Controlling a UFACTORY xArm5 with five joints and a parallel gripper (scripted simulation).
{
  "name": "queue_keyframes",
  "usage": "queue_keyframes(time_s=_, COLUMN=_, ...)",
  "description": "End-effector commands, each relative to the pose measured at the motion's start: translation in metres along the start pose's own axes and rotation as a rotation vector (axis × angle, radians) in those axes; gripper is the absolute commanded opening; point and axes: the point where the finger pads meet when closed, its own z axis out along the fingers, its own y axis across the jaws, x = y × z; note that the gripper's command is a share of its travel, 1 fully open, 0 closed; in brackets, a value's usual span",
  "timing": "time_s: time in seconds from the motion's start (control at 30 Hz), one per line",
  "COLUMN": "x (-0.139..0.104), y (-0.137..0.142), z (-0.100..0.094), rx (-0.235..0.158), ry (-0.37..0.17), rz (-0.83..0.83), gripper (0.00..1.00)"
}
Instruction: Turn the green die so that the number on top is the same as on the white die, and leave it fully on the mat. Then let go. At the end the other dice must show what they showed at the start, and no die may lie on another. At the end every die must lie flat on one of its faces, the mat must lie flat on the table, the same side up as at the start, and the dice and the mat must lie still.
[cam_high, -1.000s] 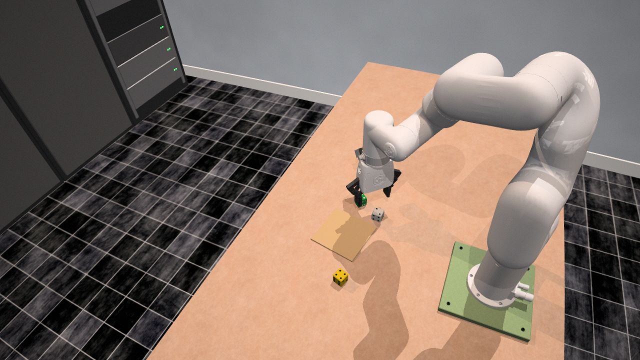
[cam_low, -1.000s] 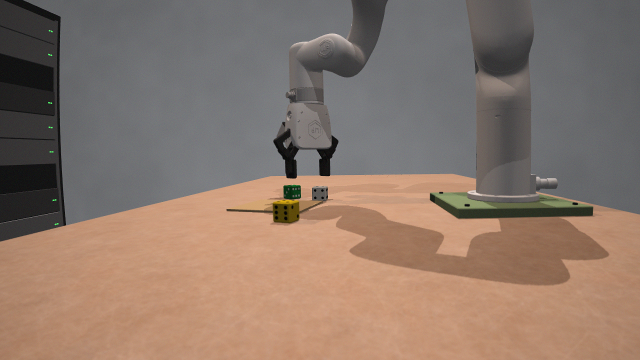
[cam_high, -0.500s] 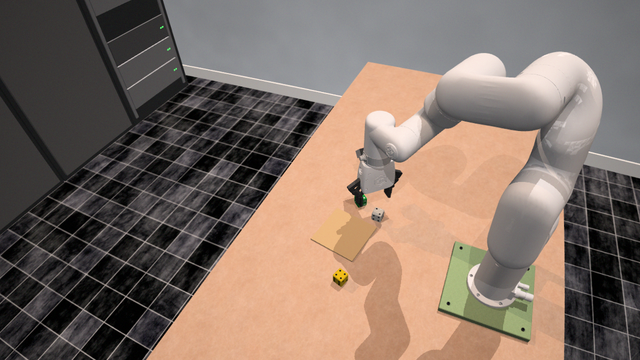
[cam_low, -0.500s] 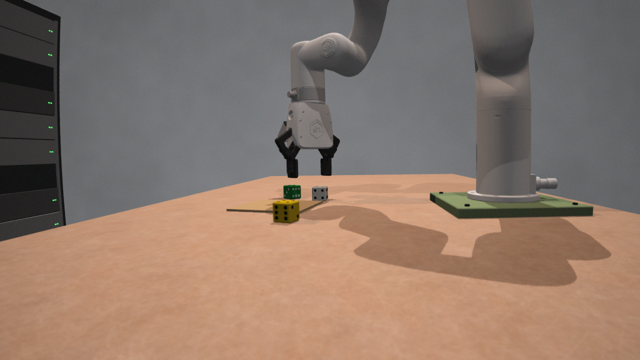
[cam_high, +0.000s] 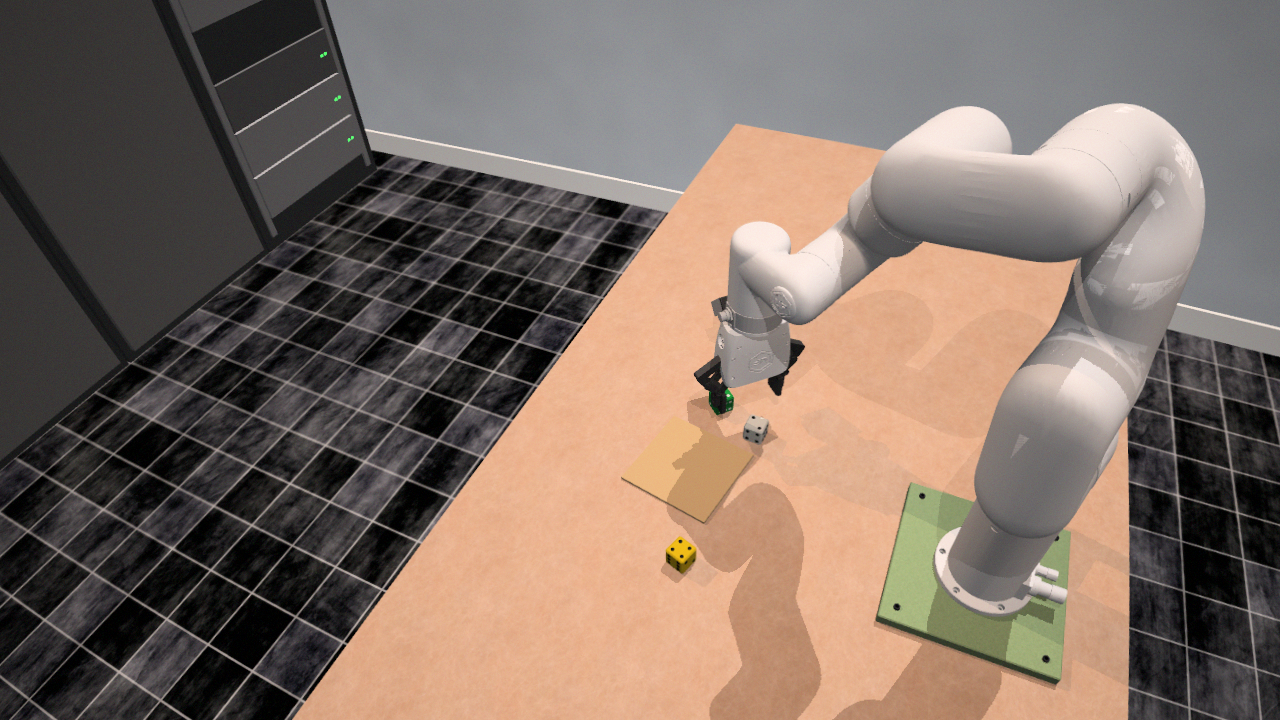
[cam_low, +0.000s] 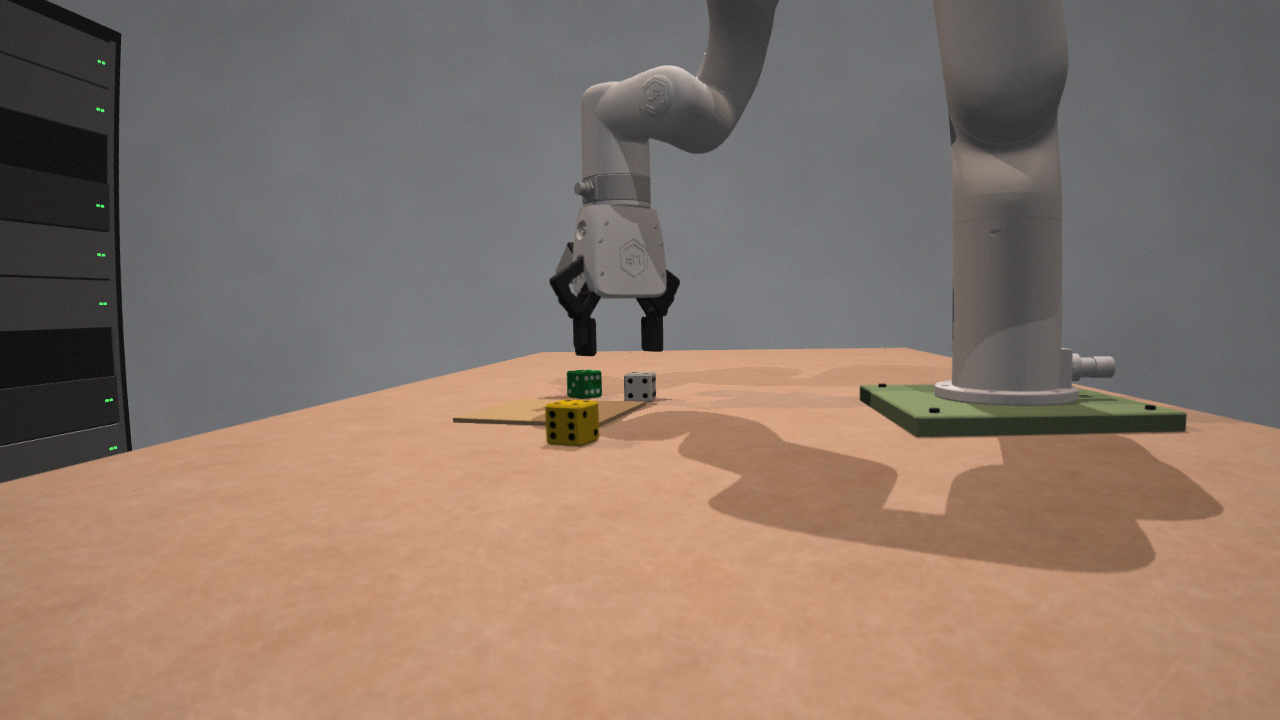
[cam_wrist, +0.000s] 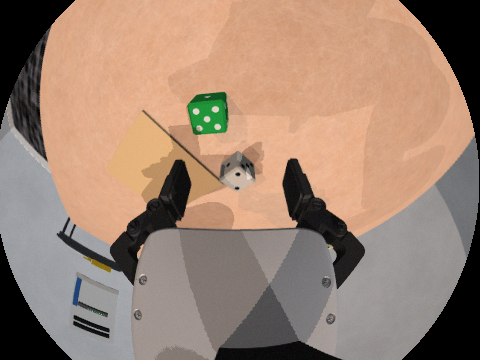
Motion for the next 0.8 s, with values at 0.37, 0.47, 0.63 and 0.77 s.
queue_keyframes(time_s=0.37, x=0.000, y=-0.002, z=-0.001, rx=0.001, ry=0.003, rz=0.000, gripper=1.00)
queue_keyframes(time_s=0.47, x=-0.003, y=-0.005, z=-0.001, rx=0.001, ry=0.003, rz=0.000, gripper=1.00)
queue_keyframes(time_s=0.63, x=-0.011, y=-0.015, z=-0.001, rx=0.001, ry=0.003, rz=0.000, gripper=1.00)
queue_keyframes(time_s=0.77, x=-0.026, y=-0.033, z=-0.001, rx=0.001, ry=0.003, rz=0.000, gripper=1.00)
